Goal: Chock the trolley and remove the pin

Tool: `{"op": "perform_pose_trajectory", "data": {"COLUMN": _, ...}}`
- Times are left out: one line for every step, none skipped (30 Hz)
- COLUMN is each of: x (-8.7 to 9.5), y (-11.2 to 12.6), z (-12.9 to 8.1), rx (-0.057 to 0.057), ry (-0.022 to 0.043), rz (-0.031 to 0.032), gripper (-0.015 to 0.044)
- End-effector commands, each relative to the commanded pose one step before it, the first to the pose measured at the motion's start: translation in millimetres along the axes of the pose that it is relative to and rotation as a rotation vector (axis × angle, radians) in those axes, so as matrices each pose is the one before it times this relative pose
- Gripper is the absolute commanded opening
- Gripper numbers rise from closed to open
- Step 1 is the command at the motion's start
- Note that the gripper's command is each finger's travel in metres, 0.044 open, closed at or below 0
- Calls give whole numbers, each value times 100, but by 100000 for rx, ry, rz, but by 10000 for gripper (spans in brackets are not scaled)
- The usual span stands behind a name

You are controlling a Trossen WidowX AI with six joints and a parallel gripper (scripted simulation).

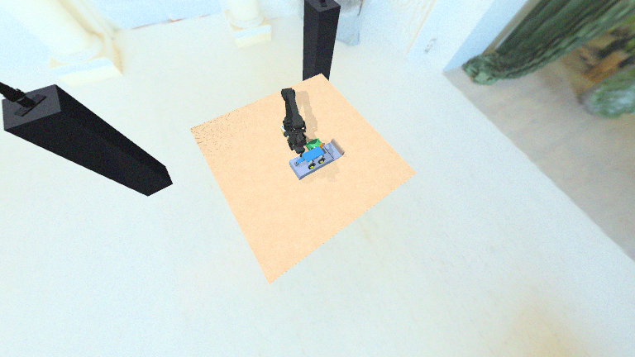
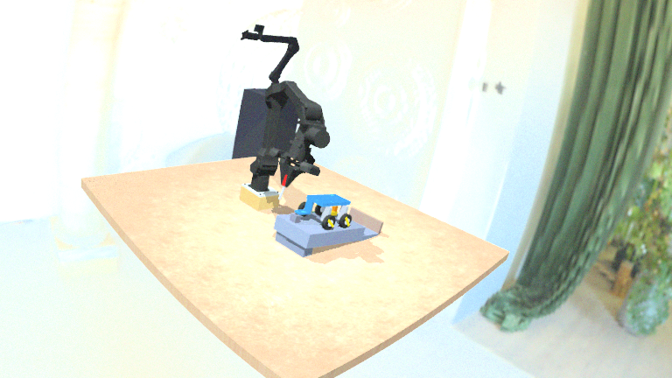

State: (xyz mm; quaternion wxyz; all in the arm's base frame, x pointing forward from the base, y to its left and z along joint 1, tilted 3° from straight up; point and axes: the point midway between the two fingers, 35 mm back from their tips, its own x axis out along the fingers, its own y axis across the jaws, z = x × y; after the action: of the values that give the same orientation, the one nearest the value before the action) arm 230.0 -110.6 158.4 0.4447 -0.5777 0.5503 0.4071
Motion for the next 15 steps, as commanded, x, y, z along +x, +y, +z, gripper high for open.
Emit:
{"op": "perform_pose_trajectory", "data": {"x": -128, "y": 130, "z": 1371, "rx": 170, "ry": 146, "rz": 522, "gripper": 0}}
{"op": "perform_pose_trajectory", "data": {"x": -52, "y": -35, "z": 340, "rx": 3, "ry": -36, "rz": -3, "gripper": 0}}
{"op": "perform_pose_trajectory", "data": {"x": -53, "y": -31, "z": 349, "rx": 2, "ry": -31, "rz": -4, "gripper": 0}}
{"op": "perform_pose_trajectory", "data": {"x": -53, "y": -33, "z": 339, "rx": 3, "ry": -37, "rz": -3, "gripper": 0}}
{"op": "perform_pose_trajectory", "data": {"x": -55, "y": -29, "z": 348, "rx": 2, "ry": -31, "rz": -4, "gripper": 0}}
{"op": "perform_pose_trajectory", "data": {"x": -56, "y": -31, "z": 339, "rx": 3, "ry": -37, "rz": -3, "gripper": 0}}
{"op": "perform_pose_trajectory", "data": {"x": -58, "y": -27, "z": 347, "rx": 2, "ry": -31, "rz": -3, "gripper": 0}}
{"op": "perform_pose_trajectory", "data": {"x": -59, "y": -30, "z": 338, "rx": 3, "ry": -37, "rz": -2, "gripper": 0}}
{"op": "perform_pose_trajectory", "data": {"x": -61, "y": -25, "z": 347, "rx": 2, "ry": -31, "rz": -3, "gripper": 0}}
{"op": "perform_pose_trajectory", "data": {"x": -61, "y": -27, "z": 339, "rx": 3, "ry": -37, "rz": -2, "gripper": 0}}
{"op": "perform_pose_trajectory", "data": {"x": -62, "y": -23, "z": 347, "rx": 2, "ry": -31, "rz": -3, "gripper": 0}}
{"op": "perform_pose_trajectory", "data": {"x": -59, "y": -23, "z": 341, "rx": 2, "ry": -37, "rz": -1, "gripper": 0}}
{"op": "perform_pose_trajectory", "data": {"x": -60, "y": -18, "z": 349, "rx": 2, "ry": -32, "rz": -2, "gripper": 0}}
{"op": "perform_pose_trajectory", "data": {"x": -58, "y": -19, "z": 342, "rx": 2, "ry": -37, "rz": -1, "gripper": 0}}
{"op": "perform_pose_trajectory", "data": {"x": -60, "y": -14, "z": 349, "rx": 2, "ry": -32, "rz": -1, "gripper": 0}}
